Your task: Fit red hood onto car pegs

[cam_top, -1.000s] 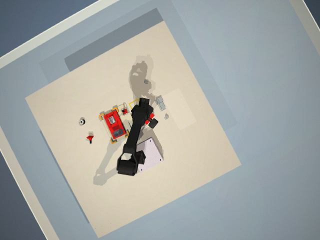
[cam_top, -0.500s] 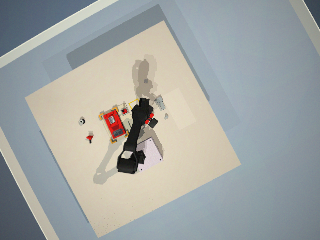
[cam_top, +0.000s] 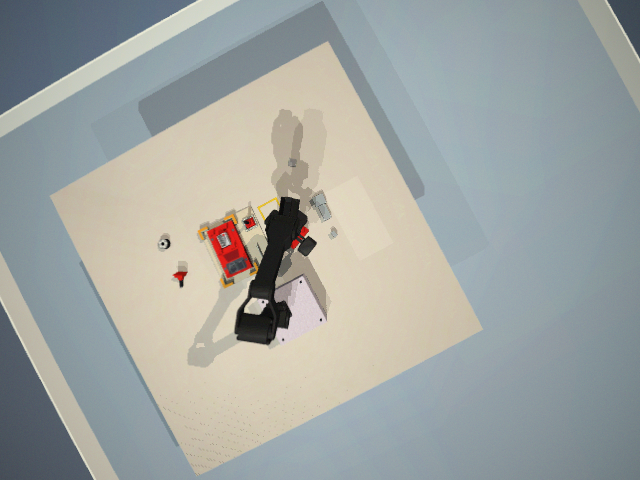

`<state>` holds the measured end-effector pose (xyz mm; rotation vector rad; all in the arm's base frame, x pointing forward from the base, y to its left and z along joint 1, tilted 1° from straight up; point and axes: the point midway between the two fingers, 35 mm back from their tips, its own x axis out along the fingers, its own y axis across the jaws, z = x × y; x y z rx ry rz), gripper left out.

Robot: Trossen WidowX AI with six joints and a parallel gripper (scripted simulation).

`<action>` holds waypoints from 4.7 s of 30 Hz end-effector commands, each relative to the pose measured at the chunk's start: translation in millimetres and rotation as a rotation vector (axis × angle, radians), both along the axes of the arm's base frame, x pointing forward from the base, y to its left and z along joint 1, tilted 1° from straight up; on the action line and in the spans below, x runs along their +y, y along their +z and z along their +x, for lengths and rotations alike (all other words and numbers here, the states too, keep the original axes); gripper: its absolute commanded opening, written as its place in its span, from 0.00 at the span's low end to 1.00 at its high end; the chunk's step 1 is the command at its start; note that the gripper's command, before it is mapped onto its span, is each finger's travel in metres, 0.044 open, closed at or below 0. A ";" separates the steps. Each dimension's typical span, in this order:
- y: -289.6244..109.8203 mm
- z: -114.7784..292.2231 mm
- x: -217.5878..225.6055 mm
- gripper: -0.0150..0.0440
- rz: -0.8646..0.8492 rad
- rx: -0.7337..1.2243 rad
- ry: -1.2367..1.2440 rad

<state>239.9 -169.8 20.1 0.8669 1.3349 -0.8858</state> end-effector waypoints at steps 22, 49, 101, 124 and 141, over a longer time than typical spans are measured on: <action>-22.8 -0.3 1.7 1.00 0.009 0.005 -0.003; -34.8 0.1 1.3 1.00 0.009 0.005 -0.003; 33.1 -1.4 2.4 0.25 0.005 0.004 0.000; 51.6 27.5 39.3 0.25 0.017 0.003 0.180; 54.9 69.4 110.6 0.25 0.006 0.009 0.519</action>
